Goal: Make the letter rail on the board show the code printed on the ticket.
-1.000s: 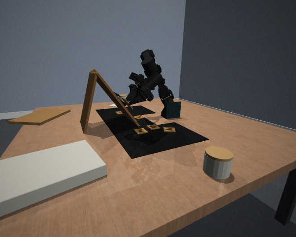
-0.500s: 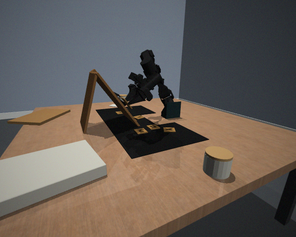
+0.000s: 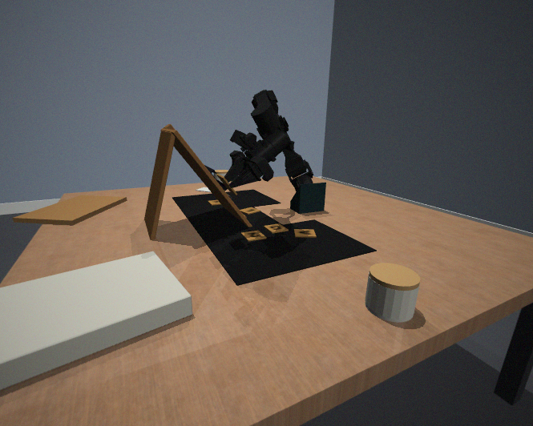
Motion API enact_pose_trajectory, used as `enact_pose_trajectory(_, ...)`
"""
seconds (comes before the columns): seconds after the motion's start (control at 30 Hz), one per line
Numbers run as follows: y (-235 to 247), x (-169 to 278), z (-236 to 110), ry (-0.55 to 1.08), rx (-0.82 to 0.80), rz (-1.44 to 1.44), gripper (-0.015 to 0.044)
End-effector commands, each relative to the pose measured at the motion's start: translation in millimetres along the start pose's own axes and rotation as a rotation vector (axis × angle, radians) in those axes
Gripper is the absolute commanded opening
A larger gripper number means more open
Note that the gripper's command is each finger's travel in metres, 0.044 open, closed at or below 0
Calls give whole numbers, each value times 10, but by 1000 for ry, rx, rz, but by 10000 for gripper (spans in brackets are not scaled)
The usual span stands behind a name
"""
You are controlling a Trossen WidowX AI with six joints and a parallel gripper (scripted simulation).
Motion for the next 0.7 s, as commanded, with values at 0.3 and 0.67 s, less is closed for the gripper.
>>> enact_pose_trajectory(0.3, -73, 11, -4, -3, -4, 1, 0)
enact_pose_trajectory(0.67, -126, 25, -3, -3, -4, 1, 0)
Point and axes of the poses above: the point midway between the two fingers, 35 mm back from their tips, its own z axis out along the fingers, its own y axis across the jaws, x = y × z, the point moved 4 cm from there along -z, back along the fingers, and after that the axes turned 14 degrees about -z, right-handed, at the moved point
